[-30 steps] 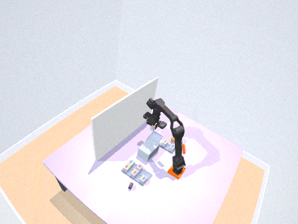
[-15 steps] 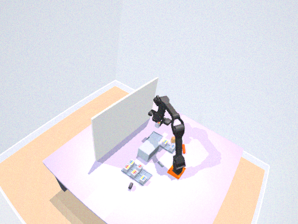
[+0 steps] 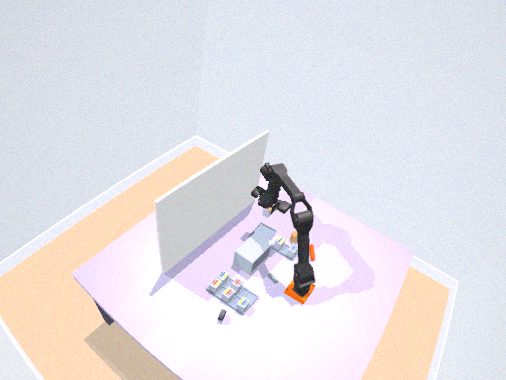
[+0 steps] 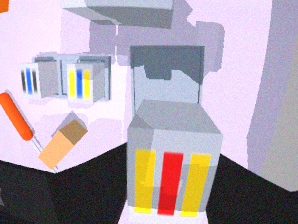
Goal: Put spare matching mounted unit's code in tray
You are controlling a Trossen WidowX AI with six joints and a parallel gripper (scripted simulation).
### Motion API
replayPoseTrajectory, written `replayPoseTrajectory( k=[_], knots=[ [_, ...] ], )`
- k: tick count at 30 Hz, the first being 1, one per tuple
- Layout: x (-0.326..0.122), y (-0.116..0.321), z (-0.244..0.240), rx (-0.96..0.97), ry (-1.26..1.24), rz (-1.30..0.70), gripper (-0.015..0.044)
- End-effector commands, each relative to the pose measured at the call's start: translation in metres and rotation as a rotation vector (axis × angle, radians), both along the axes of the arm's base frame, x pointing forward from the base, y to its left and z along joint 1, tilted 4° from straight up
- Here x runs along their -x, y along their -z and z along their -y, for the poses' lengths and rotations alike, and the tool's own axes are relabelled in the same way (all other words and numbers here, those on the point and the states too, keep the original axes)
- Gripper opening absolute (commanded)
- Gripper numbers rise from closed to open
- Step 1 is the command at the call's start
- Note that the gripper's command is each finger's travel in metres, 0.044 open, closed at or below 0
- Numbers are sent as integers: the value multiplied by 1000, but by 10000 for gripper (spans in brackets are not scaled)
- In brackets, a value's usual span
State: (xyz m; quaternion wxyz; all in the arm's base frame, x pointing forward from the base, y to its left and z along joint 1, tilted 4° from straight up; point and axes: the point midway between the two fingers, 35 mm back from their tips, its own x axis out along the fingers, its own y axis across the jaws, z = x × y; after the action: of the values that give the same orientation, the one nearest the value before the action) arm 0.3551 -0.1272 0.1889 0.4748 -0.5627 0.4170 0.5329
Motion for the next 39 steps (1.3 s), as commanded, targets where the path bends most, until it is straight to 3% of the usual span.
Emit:
replayPoseTrajectory(
  k=[1, 39],
  knots=[
    [-1, 3, -1, -5, -4, 2, 0],
    [-8, 30, 0, -5, -4, 3, 0]
  ],
)
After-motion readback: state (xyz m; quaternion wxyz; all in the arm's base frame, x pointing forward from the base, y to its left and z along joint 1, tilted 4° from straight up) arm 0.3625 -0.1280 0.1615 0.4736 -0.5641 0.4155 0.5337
